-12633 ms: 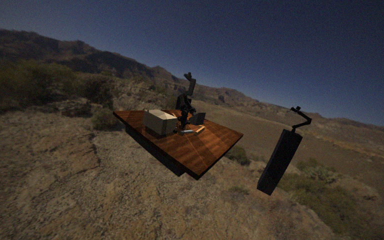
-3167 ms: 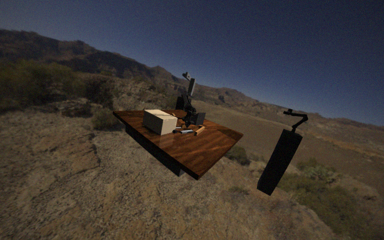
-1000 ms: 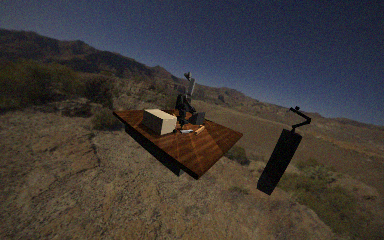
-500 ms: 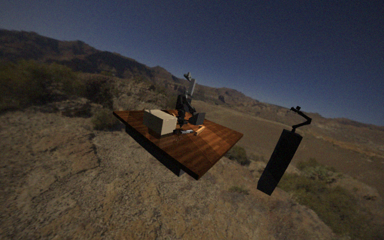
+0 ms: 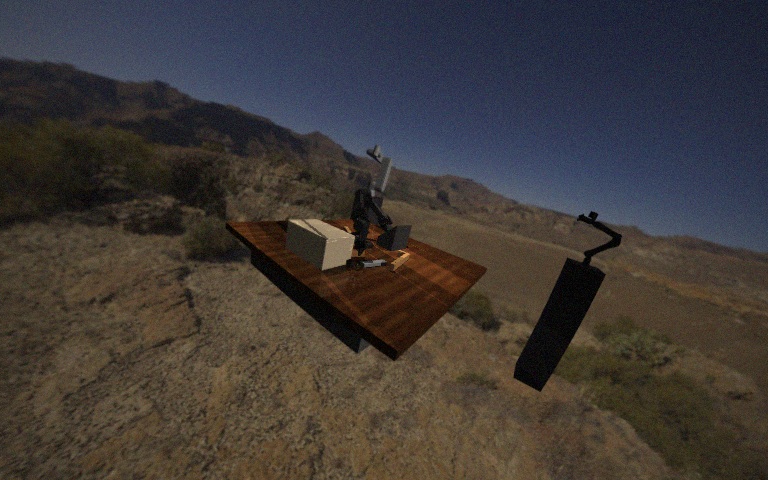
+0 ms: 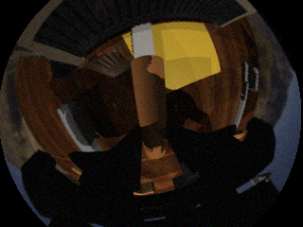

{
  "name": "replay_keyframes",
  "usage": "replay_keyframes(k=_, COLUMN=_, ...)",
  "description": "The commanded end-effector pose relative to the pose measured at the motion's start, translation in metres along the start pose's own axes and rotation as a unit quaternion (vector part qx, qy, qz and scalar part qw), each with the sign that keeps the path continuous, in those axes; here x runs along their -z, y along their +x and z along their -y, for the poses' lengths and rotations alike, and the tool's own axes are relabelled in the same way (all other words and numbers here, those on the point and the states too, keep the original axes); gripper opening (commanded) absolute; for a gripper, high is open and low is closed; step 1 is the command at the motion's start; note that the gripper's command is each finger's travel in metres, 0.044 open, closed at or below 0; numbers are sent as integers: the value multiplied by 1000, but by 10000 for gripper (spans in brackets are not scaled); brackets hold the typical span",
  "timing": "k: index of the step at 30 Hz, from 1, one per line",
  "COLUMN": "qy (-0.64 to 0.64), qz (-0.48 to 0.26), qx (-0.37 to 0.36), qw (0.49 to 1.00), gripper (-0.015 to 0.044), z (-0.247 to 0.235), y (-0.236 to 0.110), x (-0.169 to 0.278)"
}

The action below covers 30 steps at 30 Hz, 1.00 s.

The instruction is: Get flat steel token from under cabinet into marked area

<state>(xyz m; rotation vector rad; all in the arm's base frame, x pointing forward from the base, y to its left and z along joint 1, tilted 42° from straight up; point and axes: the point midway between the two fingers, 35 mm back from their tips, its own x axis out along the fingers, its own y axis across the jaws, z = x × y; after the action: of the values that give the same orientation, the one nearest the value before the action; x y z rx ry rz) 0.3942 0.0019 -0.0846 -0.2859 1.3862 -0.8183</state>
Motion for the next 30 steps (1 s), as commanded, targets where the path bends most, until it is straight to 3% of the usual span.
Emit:
replay_keyframes(k=1, qy=2, qz=-1, qx=1, qw=1000, gripper=0, z=8, y=1, x=-1)
replay_keyframes(k=30, qy=2, qz=-2, qx=1, qw=1000, gripper=0, z=15, y=2, x=14)
